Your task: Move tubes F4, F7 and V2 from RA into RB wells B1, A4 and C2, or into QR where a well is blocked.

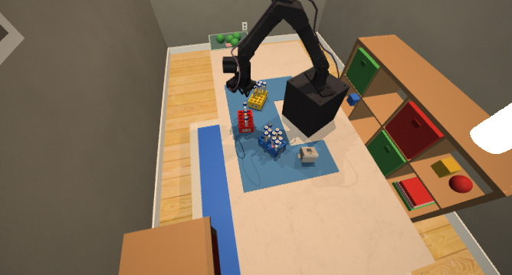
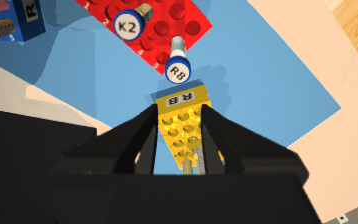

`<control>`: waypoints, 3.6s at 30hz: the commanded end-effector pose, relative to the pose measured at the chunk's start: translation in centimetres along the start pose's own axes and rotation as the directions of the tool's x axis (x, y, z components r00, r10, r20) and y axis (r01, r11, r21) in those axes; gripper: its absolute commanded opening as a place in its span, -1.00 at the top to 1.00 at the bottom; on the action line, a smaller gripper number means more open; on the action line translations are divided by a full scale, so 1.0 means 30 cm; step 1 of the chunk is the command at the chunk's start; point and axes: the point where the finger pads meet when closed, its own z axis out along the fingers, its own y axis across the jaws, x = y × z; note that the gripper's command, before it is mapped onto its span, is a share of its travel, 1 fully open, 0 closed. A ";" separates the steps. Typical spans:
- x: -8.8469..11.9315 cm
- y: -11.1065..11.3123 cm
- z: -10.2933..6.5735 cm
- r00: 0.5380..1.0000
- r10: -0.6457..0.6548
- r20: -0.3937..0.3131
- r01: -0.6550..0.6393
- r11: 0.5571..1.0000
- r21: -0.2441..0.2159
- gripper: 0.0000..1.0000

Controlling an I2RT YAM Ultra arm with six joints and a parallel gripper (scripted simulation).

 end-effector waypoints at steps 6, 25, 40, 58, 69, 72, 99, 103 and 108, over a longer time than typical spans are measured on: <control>0.012 0.063 -0.046 1.000 0.027 -0.014 -0.027 0.999 -0.025 0.40; 0.066 0.304 -0.053 0.828 0.560 0.009 -0.560 0.829 0.004 0.40; 0.068 0.350 -0.046 0.631 0.776 -0.002 -0.776 0.631 0.003 0.40; -0.050 0.625 -0.053 0.631 0.776 0.003 -0.776 0.631 -0.007 0.40; -0.122 0.808 -0.044 0.631 0.775 -0.011 -0.776 0.631 -0.006 0.40; -0.129 0.858 -0.044 0.631 0.775 -0.020 -0.775 0.632 0.002 0.40; -0.110 0.918 -0.010 0.627 0.778 -0.030 -0.778 0.628 0.016 0.40; -0.129 0.914 0.010 0.627 0.778 -0.021 -0.779 0.628 0.006 0.40; -0.111 0.913 0.037 0.627 0.778 -0.030 -0.778 0.628 0.016 0.40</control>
